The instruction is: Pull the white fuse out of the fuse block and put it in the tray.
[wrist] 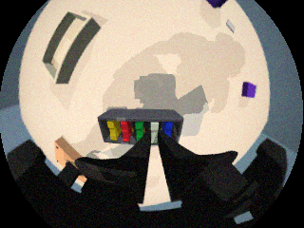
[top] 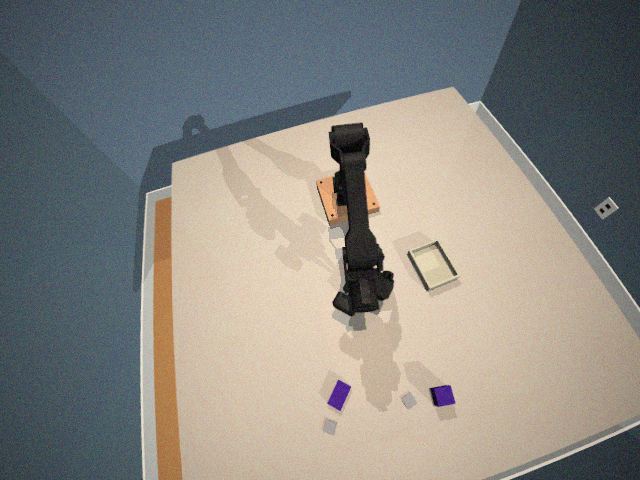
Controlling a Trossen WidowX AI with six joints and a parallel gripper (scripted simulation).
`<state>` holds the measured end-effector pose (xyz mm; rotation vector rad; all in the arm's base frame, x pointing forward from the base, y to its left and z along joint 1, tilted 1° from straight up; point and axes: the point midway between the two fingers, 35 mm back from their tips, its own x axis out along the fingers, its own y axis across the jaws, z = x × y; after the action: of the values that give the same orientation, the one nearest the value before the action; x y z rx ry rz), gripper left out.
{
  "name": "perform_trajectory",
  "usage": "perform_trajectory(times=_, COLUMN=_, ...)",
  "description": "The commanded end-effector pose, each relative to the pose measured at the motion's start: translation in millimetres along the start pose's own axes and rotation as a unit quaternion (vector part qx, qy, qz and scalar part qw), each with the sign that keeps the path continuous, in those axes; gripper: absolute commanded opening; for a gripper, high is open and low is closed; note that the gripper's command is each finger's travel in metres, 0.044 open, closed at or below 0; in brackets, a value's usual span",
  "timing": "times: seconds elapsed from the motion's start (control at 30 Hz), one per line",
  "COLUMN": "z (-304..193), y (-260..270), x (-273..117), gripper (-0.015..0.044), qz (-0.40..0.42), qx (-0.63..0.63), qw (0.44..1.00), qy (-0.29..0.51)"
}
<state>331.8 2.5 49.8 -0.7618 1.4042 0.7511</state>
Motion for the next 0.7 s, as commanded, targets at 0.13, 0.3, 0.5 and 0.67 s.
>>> perform_trajectory(times=0.13, z=0.3, y=-0.2, x=-4.6, gripper=0.0, qz=0.0, qx=-0.001, qw=1.0, qy=-0.001)
perform_trajectory(times=0.3, z=0.4, y=-0.3, x=-7.0, gripper=0.0, qz=0.0, qx=-0.001, qw=1.0, qy=-0.001)
perform_trajectory(times=0.5, z=0.5, y=-0.4, x=-10.0, gripper=0.0, qz=0.0, qx=-0.001, qw=1.0, qy=-0.001)
perform_trajectory(times=0.67, z=0.6, y=-0.4, x=-12.5, gripper=0.0, qz=0.0, qx=-0.001, qw=1.0, qy=-0.001)
